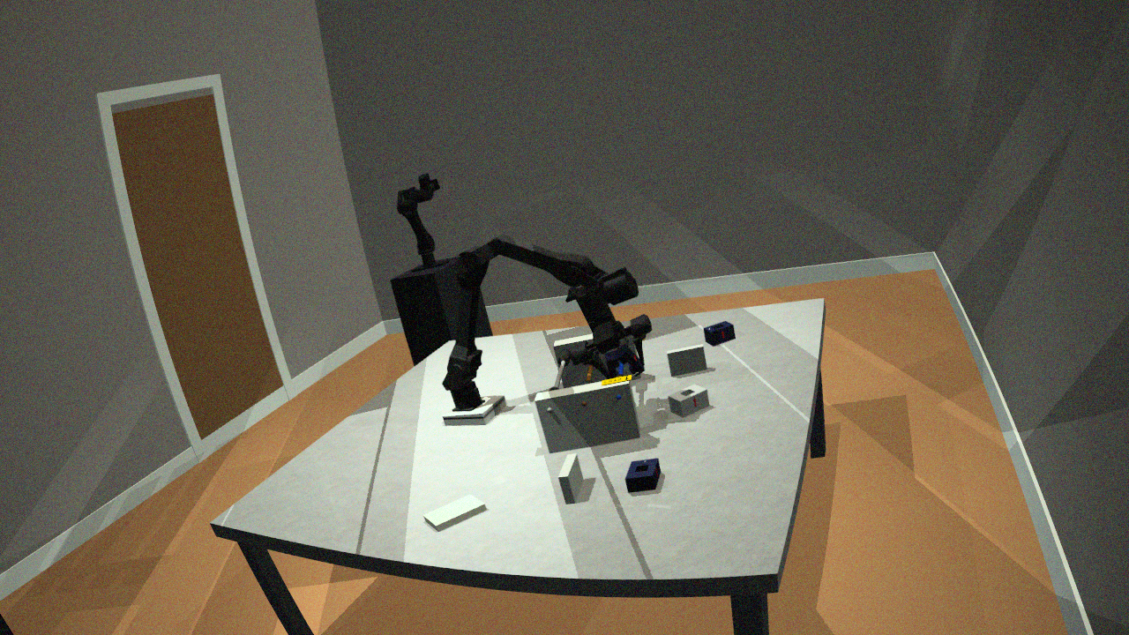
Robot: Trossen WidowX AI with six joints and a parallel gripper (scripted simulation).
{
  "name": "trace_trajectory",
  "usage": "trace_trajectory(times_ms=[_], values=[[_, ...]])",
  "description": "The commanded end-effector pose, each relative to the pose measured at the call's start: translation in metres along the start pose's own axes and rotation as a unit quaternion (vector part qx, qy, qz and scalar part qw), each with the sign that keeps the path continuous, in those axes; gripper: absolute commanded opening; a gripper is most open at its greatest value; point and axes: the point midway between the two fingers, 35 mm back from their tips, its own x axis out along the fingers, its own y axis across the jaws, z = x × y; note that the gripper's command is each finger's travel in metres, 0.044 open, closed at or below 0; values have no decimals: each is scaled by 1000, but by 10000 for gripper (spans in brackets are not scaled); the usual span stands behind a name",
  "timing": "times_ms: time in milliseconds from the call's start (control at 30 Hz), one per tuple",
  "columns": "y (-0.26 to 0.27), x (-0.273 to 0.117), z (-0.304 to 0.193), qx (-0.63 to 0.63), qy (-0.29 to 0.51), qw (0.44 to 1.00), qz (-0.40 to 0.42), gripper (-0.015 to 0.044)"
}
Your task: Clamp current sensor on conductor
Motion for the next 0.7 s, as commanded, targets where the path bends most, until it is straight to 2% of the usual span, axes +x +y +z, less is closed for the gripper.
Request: trace_trajectory(times_ms=[0,567,667], values=[[1,0,1,1,-1,1000,3,0],[1,0,1,1,-1,1000,3,0],[0,0,0,0,0,1000,0,79]])
